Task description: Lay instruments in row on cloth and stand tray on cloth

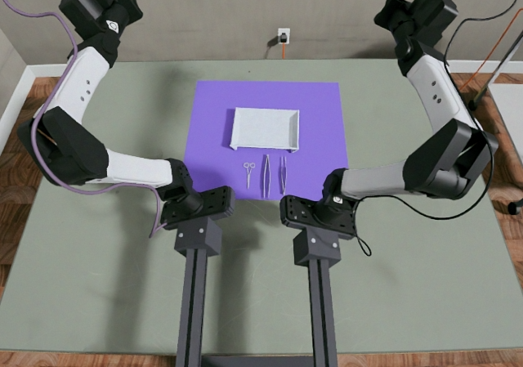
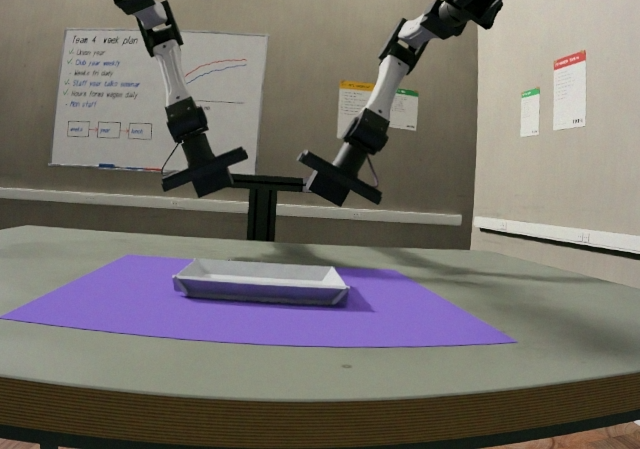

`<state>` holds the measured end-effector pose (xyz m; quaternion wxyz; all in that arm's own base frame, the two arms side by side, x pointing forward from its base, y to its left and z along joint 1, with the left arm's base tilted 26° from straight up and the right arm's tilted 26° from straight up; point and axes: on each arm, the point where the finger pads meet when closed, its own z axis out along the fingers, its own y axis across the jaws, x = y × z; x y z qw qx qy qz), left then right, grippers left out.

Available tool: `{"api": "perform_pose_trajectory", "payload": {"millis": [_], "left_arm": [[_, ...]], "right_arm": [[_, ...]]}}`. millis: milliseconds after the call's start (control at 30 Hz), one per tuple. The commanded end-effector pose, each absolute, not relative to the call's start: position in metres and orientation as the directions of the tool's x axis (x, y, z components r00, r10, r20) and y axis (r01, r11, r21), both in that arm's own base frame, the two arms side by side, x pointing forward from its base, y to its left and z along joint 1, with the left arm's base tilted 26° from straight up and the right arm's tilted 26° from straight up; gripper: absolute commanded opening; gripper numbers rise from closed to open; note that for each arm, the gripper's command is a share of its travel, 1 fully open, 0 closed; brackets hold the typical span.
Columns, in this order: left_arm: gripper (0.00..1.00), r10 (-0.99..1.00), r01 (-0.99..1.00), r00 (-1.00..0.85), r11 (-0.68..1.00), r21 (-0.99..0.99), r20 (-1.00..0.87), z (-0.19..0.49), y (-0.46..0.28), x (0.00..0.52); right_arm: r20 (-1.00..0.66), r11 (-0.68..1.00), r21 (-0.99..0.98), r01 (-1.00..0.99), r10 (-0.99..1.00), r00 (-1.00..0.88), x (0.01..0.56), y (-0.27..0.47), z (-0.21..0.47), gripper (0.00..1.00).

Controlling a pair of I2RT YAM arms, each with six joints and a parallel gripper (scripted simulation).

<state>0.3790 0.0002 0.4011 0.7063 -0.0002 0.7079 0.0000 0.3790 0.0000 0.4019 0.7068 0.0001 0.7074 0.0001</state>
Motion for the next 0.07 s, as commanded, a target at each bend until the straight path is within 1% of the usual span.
{"api": "perform_pose_trajectory", "payload": {"millis": [0,33], "left_arm": [[0.32,-0.005,0.01,0.052,1.0,-0.005,-0.999,0.4175,-0.0012,0.3729],[0.32,-0.005,0.01,0.052,1.0,-0.005,-0.999,0.4175,-0.0012,0.3729]], "right_arm": [[-1.0,1.0,-0.011,0.008,-0.011,0.002,0.3736,-0.002,0.4044,0.1],[-1.0,1.0,-0.011,0.008,-0.011,0.002,0.3736,-0.002,0.4044,0.1]]}}
